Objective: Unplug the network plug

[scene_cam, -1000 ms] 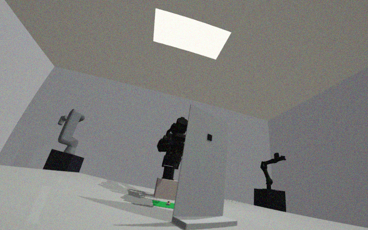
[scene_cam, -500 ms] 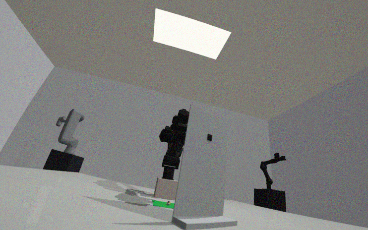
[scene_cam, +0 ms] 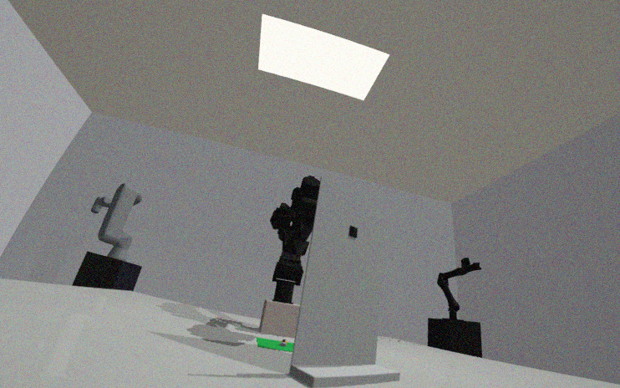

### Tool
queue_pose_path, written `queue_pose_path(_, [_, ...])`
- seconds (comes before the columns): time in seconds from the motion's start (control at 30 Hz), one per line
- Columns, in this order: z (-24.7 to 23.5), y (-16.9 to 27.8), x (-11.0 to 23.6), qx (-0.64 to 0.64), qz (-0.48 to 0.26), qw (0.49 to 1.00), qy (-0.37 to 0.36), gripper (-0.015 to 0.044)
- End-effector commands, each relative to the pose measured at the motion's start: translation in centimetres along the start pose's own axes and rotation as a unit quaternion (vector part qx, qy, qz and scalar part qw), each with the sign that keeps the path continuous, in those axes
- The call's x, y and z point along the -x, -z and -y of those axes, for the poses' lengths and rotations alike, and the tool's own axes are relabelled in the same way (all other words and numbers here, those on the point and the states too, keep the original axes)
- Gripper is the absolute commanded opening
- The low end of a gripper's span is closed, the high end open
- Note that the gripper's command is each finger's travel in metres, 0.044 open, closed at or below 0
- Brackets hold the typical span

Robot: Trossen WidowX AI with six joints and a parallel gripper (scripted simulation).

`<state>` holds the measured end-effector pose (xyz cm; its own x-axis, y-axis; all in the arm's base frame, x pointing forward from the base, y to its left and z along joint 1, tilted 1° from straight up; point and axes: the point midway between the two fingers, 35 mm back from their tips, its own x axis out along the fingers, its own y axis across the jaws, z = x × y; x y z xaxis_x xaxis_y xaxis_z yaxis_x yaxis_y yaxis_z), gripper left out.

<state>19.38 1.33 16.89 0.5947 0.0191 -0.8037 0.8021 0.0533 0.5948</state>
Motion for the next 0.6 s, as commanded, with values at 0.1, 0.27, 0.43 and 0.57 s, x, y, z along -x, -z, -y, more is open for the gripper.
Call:
queue_pose_path(0.1, [-0.13,-0.08,0.22,-0.002,0.003,1.000,-0.001,0.0419])
queue_pose_path(0.27, [-0.13,-0.08,0.22,-0.002,0.003,1.000,-0.001,0.0440])
queue_pose_path(0.43, [-0.13,-0.08,0.22,-0.002,0.003,1.000,-0.001,0.0440])
queue_pose_path(0.57, [-0.13,-0.08,0.22,-0.002,0.003,1.000,-0.001,0.0440])
